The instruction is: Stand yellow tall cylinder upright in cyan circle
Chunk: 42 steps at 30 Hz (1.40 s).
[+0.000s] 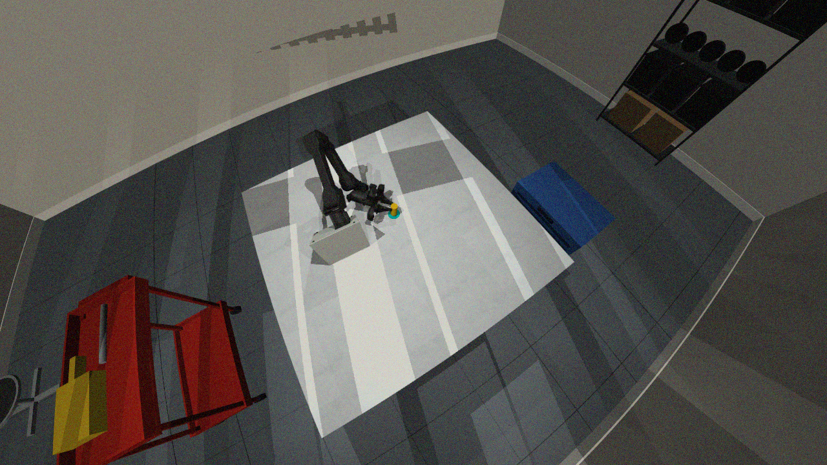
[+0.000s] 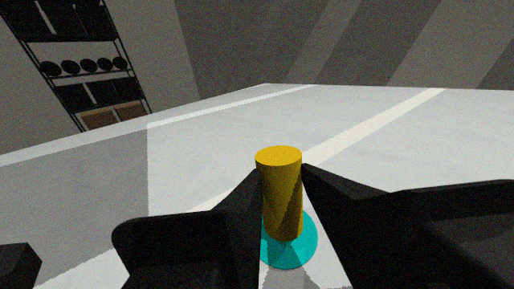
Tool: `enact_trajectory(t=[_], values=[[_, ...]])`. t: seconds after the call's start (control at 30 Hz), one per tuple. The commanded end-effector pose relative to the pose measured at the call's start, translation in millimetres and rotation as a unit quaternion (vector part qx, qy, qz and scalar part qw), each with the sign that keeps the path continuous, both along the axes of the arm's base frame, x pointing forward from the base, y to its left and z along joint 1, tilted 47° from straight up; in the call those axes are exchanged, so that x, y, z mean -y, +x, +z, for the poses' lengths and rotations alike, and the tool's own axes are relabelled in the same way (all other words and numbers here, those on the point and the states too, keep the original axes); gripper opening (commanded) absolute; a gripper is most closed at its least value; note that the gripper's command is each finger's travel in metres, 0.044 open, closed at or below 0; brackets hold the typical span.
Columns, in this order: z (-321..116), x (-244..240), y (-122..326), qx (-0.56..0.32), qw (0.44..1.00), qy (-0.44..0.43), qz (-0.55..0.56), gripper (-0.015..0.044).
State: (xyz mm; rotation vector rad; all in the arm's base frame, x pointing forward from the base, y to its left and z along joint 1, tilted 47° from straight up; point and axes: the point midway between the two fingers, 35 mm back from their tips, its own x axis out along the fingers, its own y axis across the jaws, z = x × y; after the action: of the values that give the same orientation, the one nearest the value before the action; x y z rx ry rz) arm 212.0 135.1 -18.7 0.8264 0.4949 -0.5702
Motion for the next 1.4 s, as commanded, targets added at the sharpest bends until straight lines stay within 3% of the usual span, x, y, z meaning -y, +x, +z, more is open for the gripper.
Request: enact_trajectory(t=[0.0,0.27,0.63,1.37], values=[[-2,-2,1,0.001,1.0,0.002,-0.002,0.0105],[-2,-2,1,0.001,1.0,0.002,-0.002,0.0105],[-2,-2,1,0.001,1.0,0.002,-0.002,0.0394],[45,42,4,0.004,1.0,0.005,-0.004,0.04]])
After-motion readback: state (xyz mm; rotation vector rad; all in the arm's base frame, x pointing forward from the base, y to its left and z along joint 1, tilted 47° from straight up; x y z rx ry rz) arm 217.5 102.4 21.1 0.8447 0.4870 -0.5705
